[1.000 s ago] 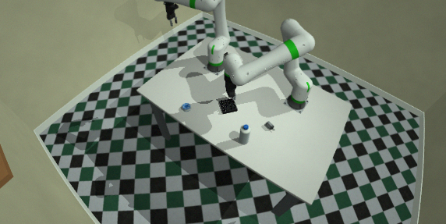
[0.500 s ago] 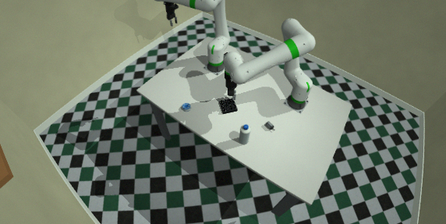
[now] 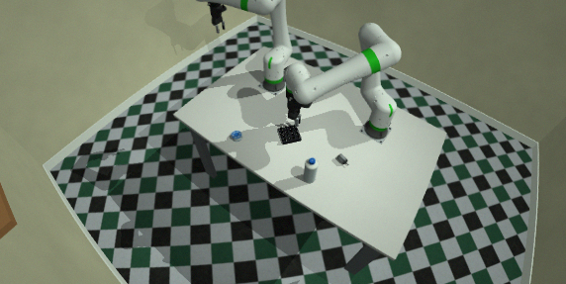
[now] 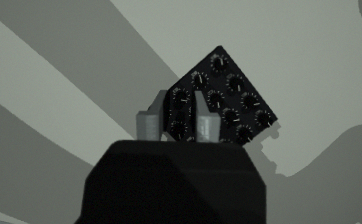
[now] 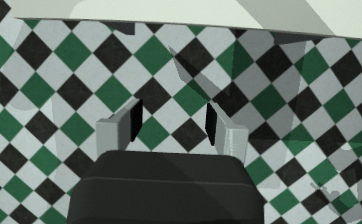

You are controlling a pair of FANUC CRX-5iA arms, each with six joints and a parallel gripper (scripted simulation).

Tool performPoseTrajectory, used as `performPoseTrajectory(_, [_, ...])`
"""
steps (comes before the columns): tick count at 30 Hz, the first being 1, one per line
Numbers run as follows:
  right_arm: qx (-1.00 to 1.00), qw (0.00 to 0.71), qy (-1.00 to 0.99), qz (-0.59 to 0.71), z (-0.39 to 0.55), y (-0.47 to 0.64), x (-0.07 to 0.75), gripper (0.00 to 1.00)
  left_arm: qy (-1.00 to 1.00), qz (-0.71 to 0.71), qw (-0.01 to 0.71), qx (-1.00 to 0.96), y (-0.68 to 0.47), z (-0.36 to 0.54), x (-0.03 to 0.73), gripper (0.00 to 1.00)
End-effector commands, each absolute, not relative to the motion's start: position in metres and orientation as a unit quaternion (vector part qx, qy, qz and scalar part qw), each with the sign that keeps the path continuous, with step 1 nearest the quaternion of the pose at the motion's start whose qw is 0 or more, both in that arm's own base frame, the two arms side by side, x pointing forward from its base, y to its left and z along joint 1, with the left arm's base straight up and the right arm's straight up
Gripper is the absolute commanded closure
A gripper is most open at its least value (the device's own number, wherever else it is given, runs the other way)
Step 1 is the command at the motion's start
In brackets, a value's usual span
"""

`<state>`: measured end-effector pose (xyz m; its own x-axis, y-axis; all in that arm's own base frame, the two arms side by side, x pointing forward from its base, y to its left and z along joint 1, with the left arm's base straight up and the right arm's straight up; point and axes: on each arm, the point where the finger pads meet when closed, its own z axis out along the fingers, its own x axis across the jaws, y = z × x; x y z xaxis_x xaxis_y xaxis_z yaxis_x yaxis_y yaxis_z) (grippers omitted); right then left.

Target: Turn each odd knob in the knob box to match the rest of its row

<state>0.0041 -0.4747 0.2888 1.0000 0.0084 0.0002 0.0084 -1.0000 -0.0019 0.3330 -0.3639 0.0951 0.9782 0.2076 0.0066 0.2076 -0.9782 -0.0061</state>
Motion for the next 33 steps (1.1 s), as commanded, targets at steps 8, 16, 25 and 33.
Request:
performPoseTrajectory(8, [-1.000,0.000,-0.004,0.000,0.2897,-0.4750,0.0040,0.00,0.071,-0.001,0.000,-0.997,-0.3654,0.1001,0.3342,0.54])
performPoseTrajectory(16, [-1.000,0.000,-0.004,0.000,0.2897,-0.4750,0.0040,0.00,0.174,-0.001,0.000,-0.985,-0.3675,0.1025,0.3345,0.54])
performPoseTrajectory(25, [-1.000,0.000,-0.004,0.000,0.2897,-0.4750,0.0040,0.00,0.308,-0.001,0.000,-0.951,-0.3717,0.1058,0.3344,0.54])
performPoseTrajectory(33, [-1.000,0.000,-0.004,0.000,0.2897,-0.4750,0.0040,0.00,0.321,-0.001,0.000,-0.947,-0.3723,0.1061,0.3343,0.54])
